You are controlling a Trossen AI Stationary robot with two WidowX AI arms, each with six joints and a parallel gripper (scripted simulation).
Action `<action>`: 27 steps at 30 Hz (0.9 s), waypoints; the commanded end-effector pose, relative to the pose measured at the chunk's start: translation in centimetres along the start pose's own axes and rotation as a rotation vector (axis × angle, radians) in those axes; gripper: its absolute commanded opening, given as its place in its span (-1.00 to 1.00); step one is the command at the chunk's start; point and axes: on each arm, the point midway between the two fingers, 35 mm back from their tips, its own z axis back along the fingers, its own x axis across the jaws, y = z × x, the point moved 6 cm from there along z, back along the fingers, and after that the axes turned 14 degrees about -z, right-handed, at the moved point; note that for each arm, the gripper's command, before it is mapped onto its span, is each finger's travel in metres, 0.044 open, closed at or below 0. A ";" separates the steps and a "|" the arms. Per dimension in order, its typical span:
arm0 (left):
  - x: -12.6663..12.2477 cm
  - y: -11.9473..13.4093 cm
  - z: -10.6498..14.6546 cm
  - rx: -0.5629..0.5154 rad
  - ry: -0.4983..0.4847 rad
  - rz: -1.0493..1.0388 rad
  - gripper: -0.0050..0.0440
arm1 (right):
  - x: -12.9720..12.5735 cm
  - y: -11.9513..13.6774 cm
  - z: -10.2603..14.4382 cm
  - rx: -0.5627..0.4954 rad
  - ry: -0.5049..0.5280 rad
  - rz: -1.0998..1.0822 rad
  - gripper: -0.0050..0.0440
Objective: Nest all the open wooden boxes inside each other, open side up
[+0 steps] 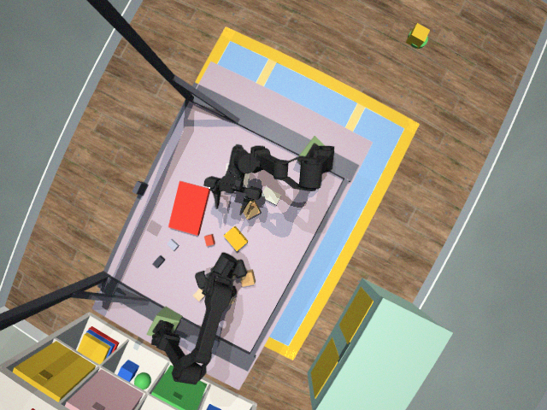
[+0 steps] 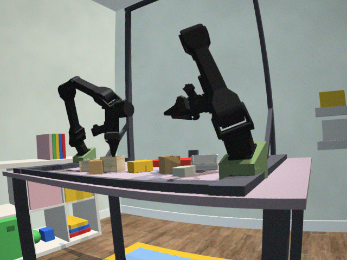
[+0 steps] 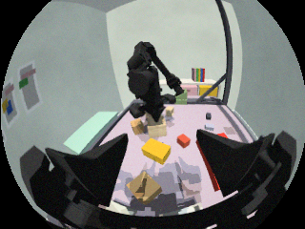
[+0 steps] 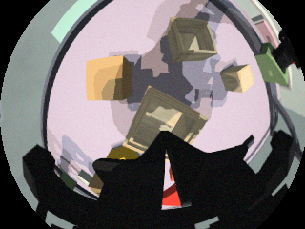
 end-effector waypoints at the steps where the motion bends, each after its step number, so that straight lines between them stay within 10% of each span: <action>1: 0.0 -0.3 0.1 -0.003 -0.002 0.012 0.84 | 0.7 -0.2 2.1 0.038 -0.029 0.211 -0.81; 27: 0.0 -0.3 0.1 -0.003 -0.002 0.012 0.84 | 0.6 -0.3 5.3 0.021 -0.049 1.328 -1.00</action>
